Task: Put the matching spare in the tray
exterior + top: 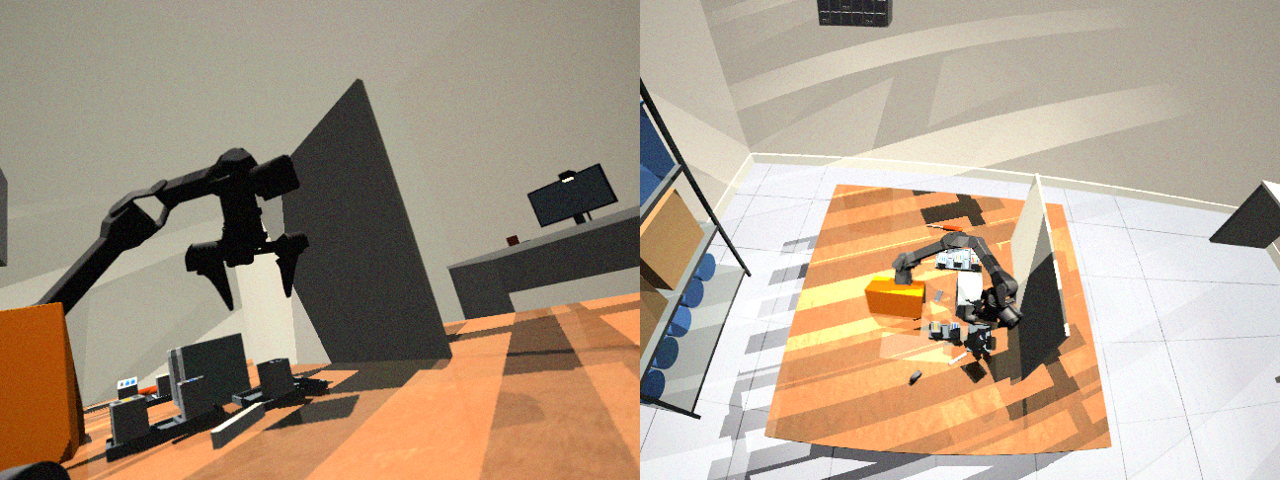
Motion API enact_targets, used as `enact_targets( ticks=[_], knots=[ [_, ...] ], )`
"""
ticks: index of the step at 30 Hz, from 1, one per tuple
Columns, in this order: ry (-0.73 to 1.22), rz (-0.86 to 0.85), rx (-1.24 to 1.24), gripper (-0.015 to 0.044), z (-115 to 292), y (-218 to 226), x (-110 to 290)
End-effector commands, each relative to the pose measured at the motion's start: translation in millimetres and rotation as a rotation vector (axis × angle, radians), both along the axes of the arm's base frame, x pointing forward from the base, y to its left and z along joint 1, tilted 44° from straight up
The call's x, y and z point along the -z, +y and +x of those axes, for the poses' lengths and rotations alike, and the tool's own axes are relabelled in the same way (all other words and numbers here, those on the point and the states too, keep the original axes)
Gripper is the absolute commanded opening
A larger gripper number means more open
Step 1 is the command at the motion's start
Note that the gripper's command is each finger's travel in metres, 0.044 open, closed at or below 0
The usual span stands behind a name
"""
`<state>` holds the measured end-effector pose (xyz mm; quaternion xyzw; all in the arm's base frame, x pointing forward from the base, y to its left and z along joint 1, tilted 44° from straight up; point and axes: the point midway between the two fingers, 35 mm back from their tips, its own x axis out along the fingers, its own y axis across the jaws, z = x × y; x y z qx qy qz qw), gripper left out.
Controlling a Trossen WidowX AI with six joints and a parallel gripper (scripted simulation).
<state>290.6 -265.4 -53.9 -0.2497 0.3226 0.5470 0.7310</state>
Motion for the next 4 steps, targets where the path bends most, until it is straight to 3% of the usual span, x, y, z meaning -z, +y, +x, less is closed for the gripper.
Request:
enact_targets(
  ticks=[1,4],
  knots=[
    [0.000,0.000,0.003,0.0440,0.2,-0.2,0.0],
    [0.000,0.000,0.003,0.0440,0.2,-0.2,0.0]
  ],
)
